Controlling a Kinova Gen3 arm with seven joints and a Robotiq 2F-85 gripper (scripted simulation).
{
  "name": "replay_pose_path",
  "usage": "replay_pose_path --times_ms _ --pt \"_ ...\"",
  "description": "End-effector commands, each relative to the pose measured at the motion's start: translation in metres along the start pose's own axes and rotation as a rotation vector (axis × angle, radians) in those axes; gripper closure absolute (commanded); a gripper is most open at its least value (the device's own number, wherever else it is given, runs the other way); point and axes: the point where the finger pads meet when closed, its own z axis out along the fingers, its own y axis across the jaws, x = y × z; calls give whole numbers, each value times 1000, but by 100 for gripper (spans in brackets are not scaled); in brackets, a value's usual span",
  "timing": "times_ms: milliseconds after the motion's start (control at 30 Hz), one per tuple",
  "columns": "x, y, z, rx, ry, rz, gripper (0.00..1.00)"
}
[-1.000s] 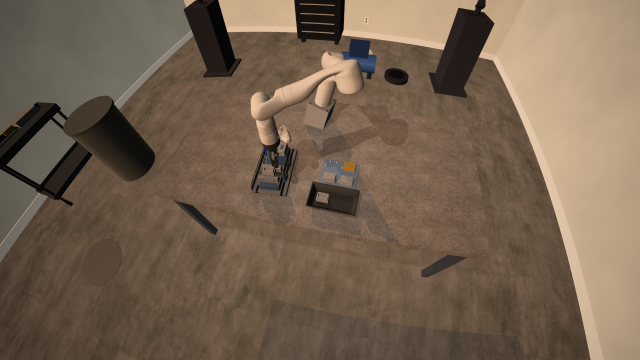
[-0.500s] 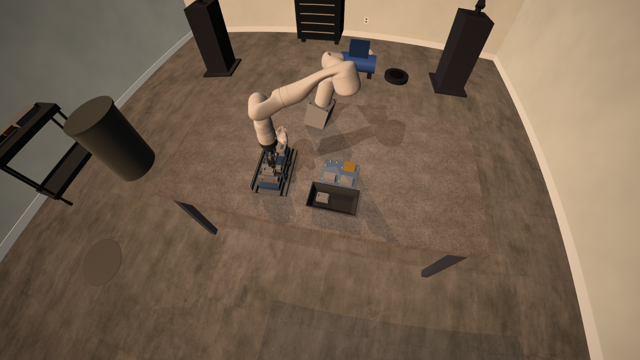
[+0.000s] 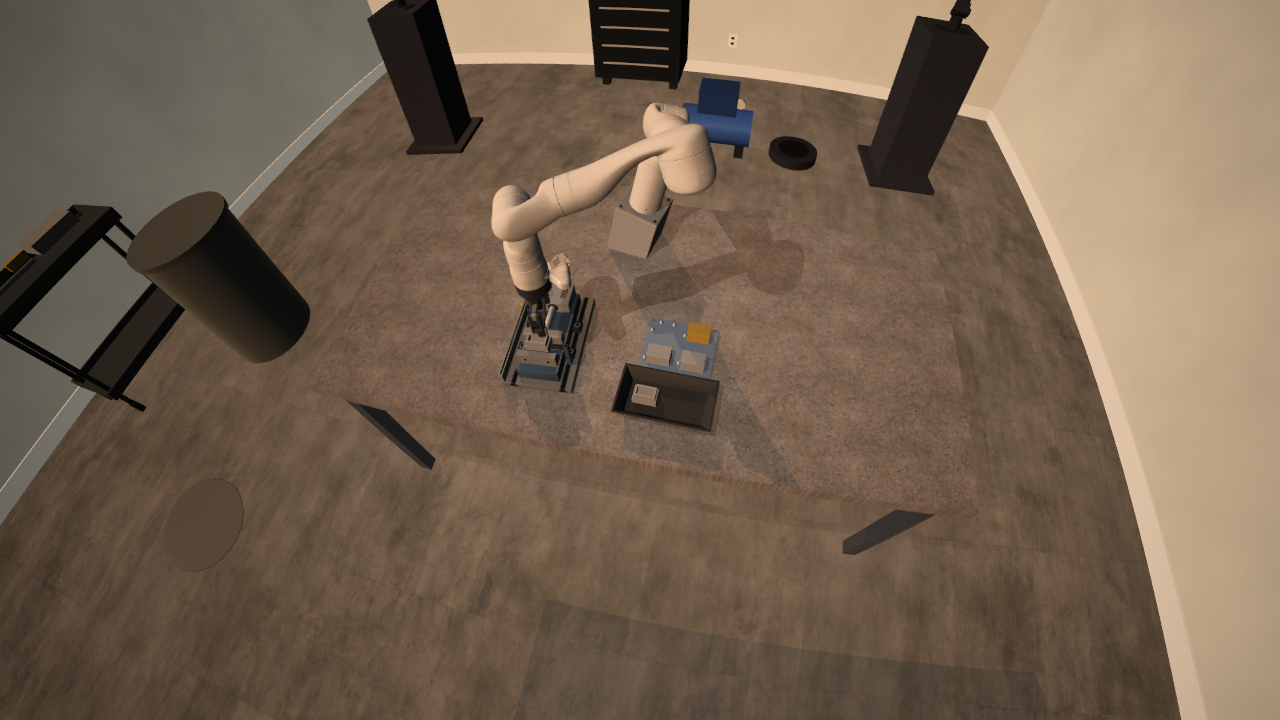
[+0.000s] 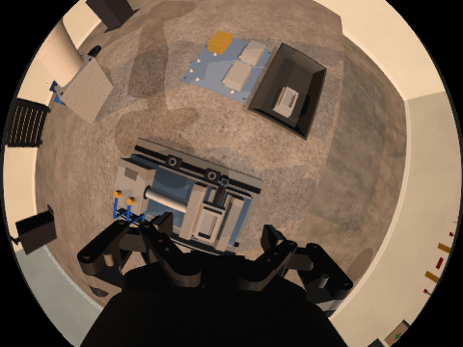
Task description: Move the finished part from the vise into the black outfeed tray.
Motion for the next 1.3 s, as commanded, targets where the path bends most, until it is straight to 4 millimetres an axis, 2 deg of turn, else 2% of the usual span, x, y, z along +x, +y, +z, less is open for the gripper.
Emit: replay_pose_path --times_ms 0,1267 --pt "-4 -2 0 0 -1 12 0" --pt "-28 -11 11 -16 0 143 0"
